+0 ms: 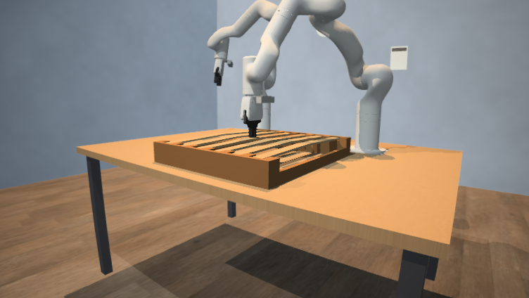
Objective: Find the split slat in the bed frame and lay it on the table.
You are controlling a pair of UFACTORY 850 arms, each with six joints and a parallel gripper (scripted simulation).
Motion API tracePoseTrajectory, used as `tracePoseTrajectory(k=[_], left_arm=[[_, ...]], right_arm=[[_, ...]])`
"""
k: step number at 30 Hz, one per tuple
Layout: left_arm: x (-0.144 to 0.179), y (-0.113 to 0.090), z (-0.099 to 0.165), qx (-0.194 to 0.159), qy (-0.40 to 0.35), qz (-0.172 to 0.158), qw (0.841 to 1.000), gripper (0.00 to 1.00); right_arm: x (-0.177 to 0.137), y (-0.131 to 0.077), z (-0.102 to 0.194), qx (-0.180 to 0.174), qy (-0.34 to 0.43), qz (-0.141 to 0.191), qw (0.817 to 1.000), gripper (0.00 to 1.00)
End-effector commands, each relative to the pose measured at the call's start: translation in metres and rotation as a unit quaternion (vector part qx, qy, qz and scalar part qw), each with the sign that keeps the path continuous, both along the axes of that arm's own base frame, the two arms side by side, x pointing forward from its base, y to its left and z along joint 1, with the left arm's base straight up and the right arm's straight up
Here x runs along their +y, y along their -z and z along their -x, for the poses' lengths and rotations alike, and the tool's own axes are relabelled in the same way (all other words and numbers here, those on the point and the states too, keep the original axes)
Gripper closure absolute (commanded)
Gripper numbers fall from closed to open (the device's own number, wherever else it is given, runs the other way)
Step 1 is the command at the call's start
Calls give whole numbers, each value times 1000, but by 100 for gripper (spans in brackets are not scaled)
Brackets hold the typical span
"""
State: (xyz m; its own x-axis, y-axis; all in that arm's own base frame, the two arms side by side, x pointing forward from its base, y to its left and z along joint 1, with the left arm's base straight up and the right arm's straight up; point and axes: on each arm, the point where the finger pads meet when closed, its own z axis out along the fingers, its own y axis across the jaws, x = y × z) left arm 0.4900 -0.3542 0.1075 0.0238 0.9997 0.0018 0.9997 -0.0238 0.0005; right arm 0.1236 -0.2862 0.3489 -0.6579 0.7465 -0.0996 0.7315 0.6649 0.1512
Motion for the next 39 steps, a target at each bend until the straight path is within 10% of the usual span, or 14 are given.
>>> tracePoseTrajectory(k=[1,39], left_arm=[[0,1,-1,-1,0,0,1000,100],[-1,5,-1,-1,0,1,1000,100]], right_arm=[[-1,-1,0,0,0,1,1000,0],[-1,-1,0,0,0,1,1000,0]])
